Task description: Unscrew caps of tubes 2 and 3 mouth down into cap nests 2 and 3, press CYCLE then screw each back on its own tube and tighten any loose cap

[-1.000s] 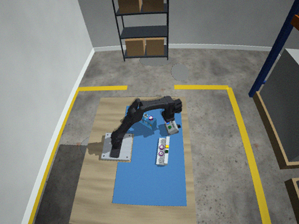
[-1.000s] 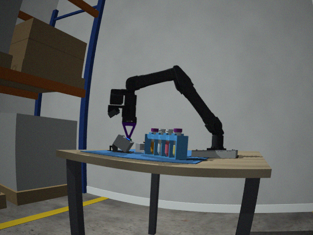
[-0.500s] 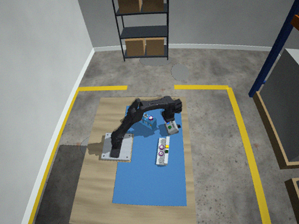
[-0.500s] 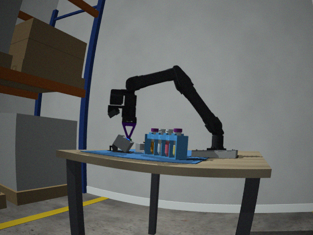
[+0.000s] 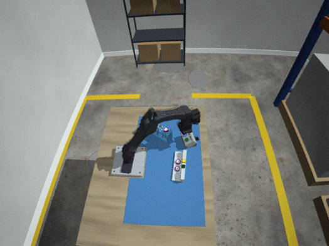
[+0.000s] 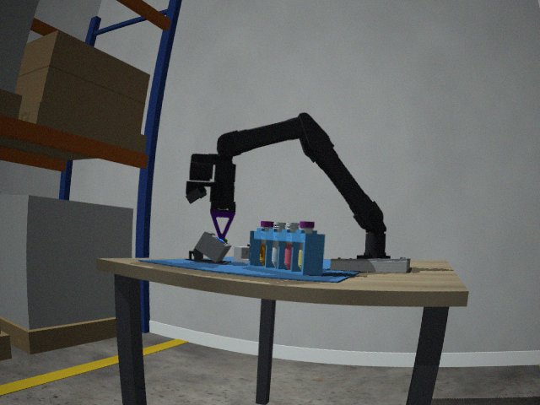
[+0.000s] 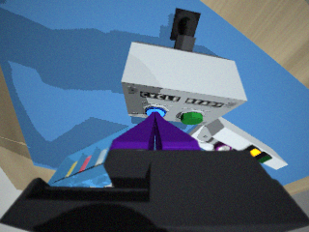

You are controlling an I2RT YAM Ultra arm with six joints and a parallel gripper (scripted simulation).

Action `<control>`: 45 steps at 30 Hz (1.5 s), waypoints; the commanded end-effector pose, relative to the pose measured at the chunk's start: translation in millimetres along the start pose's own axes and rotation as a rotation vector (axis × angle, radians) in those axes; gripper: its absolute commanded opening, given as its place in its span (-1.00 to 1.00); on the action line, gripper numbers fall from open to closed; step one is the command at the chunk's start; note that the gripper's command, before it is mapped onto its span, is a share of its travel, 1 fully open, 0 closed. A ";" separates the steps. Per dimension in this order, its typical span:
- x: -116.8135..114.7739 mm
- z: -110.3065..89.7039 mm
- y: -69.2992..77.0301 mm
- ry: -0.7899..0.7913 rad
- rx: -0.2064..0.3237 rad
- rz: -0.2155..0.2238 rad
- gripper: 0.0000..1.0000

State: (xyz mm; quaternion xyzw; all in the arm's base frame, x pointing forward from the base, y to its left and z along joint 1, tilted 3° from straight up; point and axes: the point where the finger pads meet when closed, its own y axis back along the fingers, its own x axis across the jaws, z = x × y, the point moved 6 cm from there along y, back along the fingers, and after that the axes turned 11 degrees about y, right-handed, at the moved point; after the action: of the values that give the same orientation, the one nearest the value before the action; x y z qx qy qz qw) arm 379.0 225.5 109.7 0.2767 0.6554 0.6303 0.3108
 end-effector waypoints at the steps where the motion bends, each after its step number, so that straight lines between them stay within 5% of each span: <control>1: -0.9 2.5 3.2 -0.001 -0.020 -0.004 -1.00; 23: -0.9 2.5 3.2 -0.001 -0.020 -0.004 -1.00; 36: -0.8 1.8 36.2 -0.001 -0.020 -0.003 -1.00; 45: -0.8 1.8 37.1 -0.001 -0.020 -0.003 -1.00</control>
State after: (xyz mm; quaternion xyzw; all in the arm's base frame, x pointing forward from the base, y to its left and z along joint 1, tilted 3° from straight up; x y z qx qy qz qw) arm 380.2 226.4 139.5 0.2767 0.6539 0.6313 0.3119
